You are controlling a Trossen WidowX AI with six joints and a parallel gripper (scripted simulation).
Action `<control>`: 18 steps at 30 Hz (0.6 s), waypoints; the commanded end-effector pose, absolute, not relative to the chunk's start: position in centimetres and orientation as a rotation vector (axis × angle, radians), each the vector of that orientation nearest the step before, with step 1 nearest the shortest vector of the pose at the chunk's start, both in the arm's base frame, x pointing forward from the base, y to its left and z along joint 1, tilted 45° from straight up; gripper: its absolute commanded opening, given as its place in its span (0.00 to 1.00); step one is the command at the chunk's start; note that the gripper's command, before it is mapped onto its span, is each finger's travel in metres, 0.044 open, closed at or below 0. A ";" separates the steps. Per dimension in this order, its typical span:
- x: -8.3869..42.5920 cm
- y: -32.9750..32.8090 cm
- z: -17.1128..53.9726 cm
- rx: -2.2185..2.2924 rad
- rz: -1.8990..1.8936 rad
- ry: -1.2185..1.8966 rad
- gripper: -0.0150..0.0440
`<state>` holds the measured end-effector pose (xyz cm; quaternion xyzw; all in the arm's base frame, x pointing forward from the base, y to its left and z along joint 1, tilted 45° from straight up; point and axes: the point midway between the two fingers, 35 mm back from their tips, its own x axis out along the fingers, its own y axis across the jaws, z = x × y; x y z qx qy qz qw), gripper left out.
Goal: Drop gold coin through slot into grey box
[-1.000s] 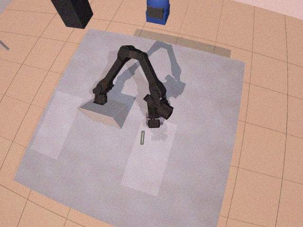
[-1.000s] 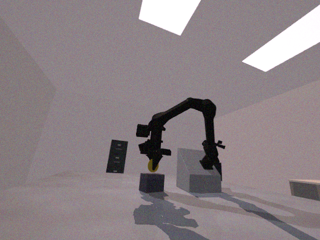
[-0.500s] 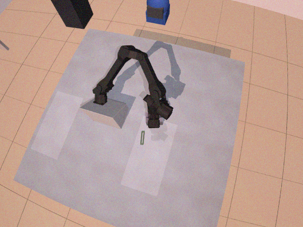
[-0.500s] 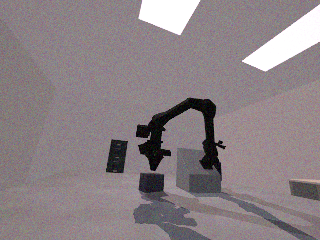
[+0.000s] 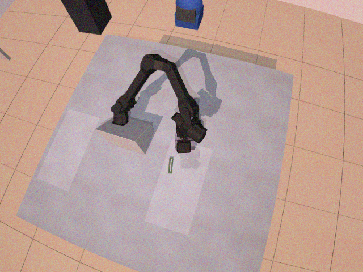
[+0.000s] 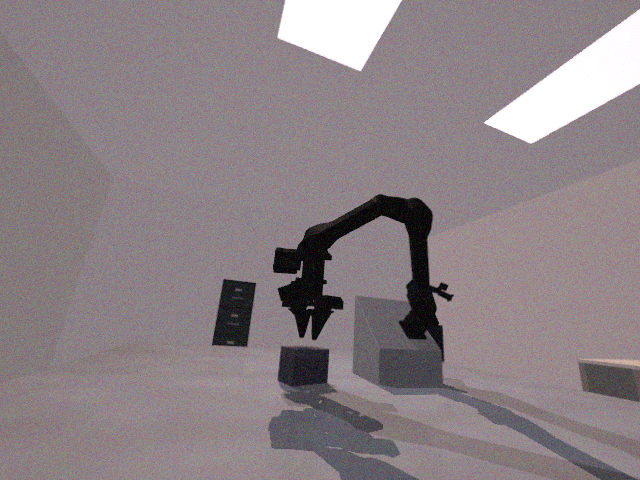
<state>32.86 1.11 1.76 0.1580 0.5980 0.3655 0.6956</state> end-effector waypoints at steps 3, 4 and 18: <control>33.0 0.1 2.6 0.343 0.812 1.327 0.93; 33.0 -0.3 3.1 0.344 0.812 1.328 0.97; 32.6 -2.5 5.6 0.353 0.814 1.329 1.00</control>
